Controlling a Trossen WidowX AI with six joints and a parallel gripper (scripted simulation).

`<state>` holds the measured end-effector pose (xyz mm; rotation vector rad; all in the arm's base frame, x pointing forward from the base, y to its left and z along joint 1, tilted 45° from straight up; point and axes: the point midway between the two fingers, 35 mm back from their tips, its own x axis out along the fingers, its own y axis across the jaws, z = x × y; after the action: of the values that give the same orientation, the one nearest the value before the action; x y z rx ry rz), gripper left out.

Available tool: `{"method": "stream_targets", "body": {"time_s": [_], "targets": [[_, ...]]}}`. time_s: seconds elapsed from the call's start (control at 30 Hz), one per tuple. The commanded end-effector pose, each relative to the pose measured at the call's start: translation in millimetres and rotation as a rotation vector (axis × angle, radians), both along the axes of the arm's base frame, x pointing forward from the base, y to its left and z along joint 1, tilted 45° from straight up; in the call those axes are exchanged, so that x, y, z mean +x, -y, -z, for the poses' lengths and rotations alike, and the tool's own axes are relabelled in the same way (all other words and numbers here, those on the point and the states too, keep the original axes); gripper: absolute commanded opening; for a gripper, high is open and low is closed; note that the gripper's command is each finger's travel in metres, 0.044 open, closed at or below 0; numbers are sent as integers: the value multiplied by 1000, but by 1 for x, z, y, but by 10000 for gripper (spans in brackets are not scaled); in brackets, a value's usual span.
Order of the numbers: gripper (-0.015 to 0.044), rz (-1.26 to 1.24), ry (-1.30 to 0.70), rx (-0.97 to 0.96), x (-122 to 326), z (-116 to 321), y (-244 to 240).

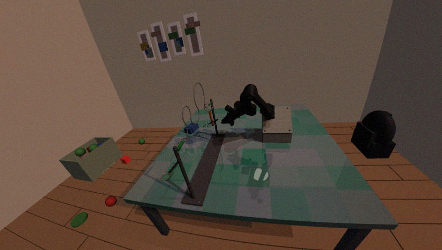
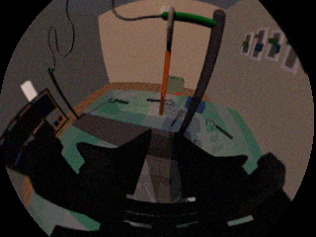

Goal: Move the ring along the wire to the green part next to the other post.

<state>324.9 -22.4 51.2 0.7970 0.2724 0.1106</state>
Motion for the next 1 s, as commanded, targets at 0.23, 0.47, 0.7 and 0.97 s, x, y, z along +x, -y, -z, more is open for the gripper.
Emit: {"method": "stream_targets", "body": {"time_s": [0.23,0.47,0.7,0.97], "targets": [[160,-3,8,-5,-1,-2,1],[160,-3,8,-5,-1,-2,1],[186,1,3,-1,-2,-2,1],[396,7,-81,38,-41,-11,7]]}}
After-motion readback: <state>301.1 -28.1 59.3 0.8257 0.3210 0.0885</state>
